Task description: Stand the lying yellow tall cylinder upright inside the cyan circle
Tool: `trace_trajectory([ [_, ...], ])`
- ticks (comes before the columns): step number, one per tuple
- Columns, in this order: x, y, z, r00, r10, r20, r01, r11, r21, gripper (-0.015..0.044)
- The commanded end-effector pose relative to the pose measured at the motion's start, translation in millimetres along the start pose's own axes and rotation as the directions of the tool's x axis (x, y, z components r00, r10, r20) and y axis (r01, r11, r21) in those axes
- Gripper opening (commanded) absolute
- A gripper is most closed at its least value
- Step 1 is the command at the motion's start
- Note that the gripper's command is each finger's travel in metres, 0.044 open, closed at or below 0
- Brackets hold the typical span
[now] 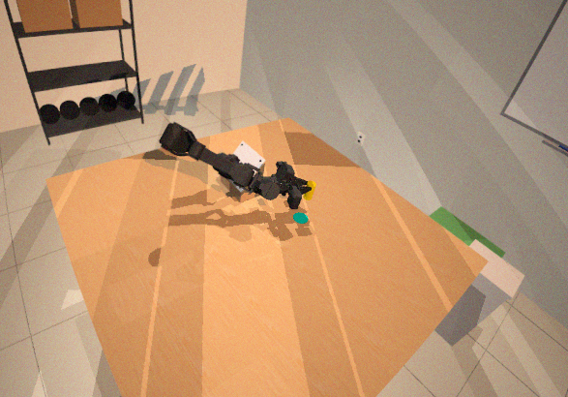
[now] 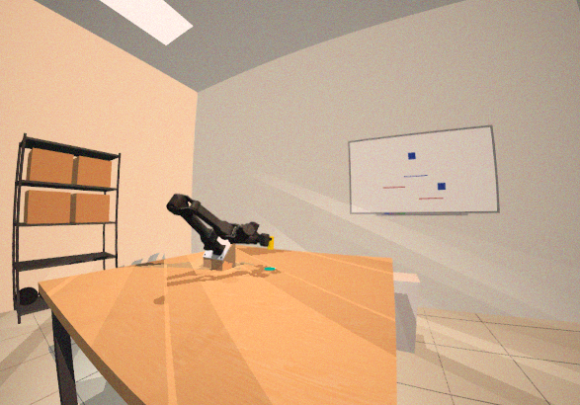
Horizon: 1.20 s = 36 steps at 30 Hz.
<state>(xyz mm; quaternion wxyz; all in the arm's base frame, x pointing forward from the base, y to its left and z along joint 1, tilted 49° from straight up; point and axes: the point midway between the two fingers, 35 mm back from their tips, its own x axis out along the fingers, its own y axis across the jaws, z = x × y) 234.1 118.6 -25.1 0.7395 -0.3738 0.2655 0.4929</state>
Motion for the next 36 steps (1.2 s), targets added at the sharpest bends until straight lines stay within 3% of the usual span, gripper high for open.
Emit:
trace_trajectory([
  [1, -1.6, 1.8, 1.6, 1.0, -0.003, 0.016, 0.003, 1.0, -0.013, 0.0105],
  [17, -1.3, 1.4, -0.6, 1.0, -0.002, 0.015, 0.002, 1.0, -0.013, 0.0105],
  [36, 5.8, -1.7, -62.7, 1.0, 0.006, 0.003, -0.006, 1.0, -0.016, 0.0105],
])
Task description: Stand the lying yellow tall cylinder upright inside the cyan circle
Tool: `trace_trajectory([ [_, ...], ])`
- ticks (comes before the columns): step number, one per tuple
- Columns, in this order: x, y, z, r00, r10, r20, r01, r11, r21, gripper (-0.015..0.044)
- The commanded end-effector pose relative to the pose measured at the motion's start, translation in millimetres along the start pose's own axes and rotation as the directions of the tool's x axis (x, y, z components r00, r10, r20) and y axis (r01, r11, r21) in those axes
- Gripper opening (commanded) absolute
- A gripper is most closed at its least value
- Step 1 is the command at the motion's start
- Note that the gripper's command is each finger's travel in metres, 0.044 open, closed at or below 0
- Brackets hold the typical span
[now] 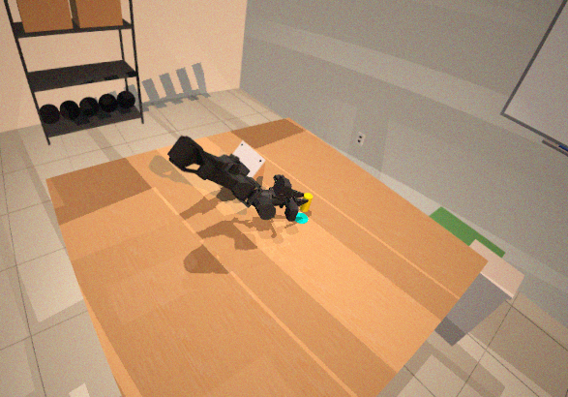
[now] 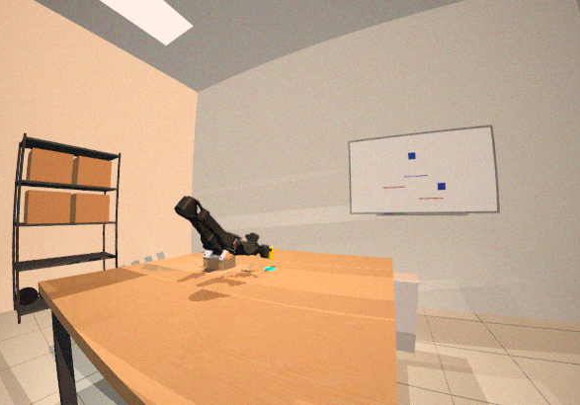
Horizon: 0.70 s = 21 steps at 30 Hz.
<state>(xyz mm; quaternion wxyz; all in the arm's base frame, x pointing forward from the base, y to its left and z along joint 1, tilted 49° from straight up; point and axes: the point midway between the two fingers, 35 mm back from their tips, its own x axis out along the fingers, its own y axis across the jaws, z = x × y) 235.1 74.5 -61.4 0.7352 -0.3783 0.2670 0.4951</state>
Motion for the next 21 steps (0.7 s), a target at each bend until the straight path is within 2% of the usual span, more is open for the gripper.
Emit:
trace_trajectory([
  [1, 1.5, -0.5, -8.9, 1.0, -0.001, 0.011, 0.001, 1.0, -0.006, 0.0105],
  [21, 1.7, 3.2, -49.6, 1.0, -0.003, 0.005, 0.003, 1.0, 0.007, 0.0105],
])
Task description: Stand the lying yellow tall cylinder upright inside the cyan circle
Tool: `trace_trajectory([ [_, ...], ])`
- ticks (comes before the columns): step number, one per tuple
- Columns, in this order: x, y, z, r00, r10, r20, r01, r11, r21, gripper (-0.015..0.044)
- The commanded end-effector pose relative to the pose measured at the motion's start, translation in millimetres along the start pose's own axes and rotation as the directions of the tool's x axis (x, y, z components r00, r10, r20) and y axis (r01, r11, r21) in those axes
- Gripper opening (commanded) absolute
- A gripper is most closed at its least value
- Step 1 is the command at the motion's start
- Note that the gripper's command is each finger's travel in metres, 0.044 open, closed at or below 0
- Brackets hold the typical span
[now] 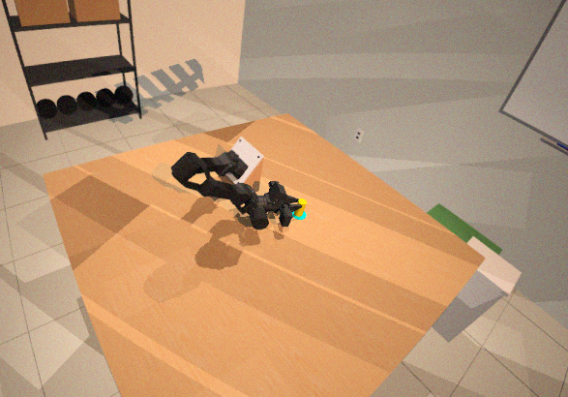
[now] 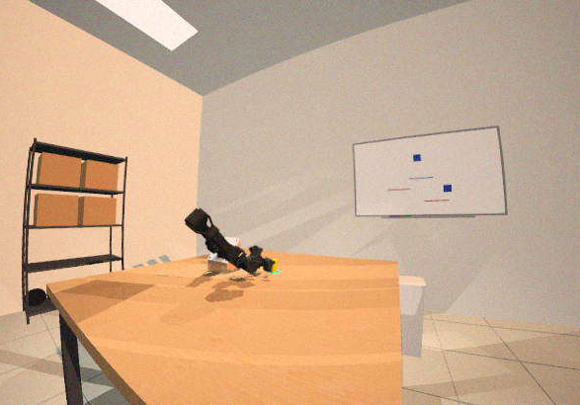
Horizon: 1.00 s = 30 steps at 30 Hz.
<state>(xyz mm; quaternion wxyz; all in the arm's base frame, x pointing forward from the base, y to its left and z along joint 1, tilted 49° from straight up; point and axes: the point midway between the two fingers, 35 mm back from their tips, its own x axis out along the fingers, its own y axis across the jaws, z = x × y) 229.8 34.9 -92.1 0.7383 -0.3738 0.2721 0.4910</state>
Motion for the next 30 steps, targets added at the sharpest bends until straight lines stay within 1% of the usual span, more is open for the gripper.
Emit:
trace_trajectory([
  [1, 0.9, -1.9, 0.5, 1.0, 0.0, 0.01, 0.0, 1.0, -0.009, 0.0105],
  [7, 0.9, -1.9, 0.5, 1.0, 0.0, 0.01, 0.0, 1.0, -0.009, 0.0105],
  [18, 0.9, -1.9, 0.5, 1.0, 0.0, 0.01, 0.0, 1.0, -0.009, 0.0394],
  [24, 0.8, -2.6, 3.9, 1.0, 0.001, 0.009, -0.001, 1.0, -0.01, 0.04],
  [30, -0.6, -6.1, 35.4, 1.0, 0.004, 0.005, -0.004, 1.0, -0.017, 0.04],
])
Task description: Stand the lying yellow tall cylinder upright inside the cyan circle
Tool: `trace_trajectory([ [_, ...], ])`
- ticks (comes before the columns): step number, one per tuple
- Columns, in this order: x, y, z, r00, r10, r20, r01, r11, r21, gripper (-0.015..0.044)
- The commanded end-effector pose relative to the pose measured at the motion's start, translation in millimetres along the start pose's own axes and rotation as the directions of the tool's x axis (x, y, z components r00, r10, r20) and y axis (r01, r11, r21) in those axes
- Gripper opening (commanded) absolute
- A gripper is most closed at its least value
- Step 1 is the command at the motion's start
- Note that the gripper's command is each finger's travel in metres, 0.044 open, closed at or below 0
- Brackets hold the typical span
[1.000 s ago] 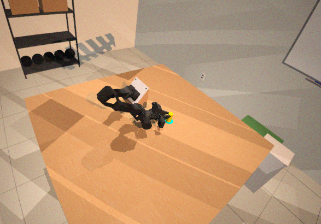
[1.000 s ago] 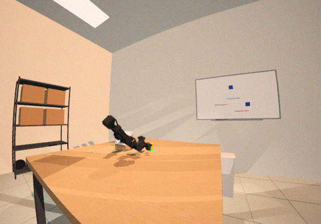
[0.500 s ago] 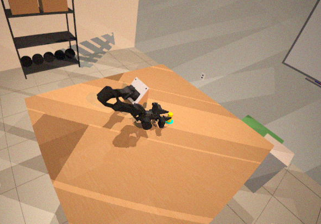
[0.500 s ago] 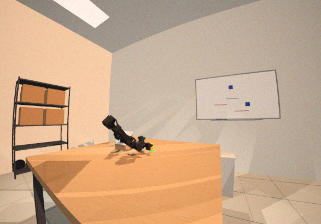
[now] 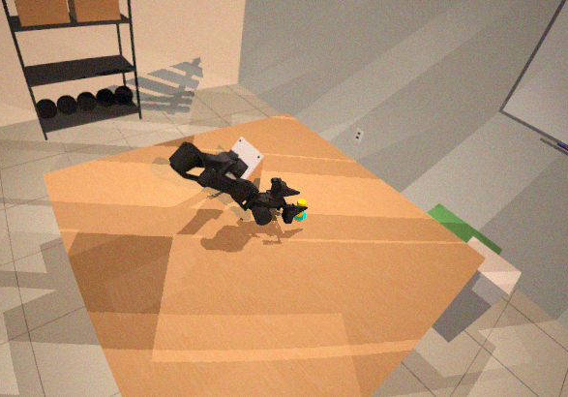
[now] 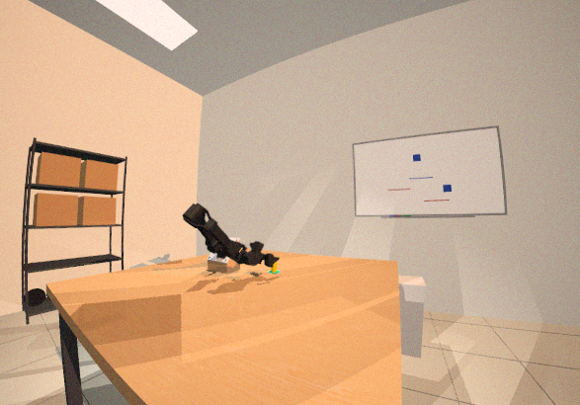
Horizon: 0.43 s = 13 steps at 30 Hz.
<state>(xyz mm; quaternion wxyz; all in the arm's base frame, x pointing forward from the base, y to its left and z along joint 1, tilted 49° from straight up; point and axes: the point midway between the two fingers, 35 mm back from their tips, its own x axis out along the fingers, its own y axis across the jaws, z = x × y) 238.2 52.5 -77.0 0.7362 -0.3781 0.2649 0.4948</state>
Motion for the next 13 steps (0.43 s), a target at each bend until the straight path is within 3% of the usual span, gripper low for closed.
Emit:
trace_trajectory([
  [1, -1.6, 1.4, 17.7, 1.0, 0.003, -0.003, -0.003, 1.0, -0.001, 0.04],
  [13, -3.2, 5.2, 65.0, 1.0, 0.01, 0.0, -0.01, 1.0, 0.014, 0.04],
])
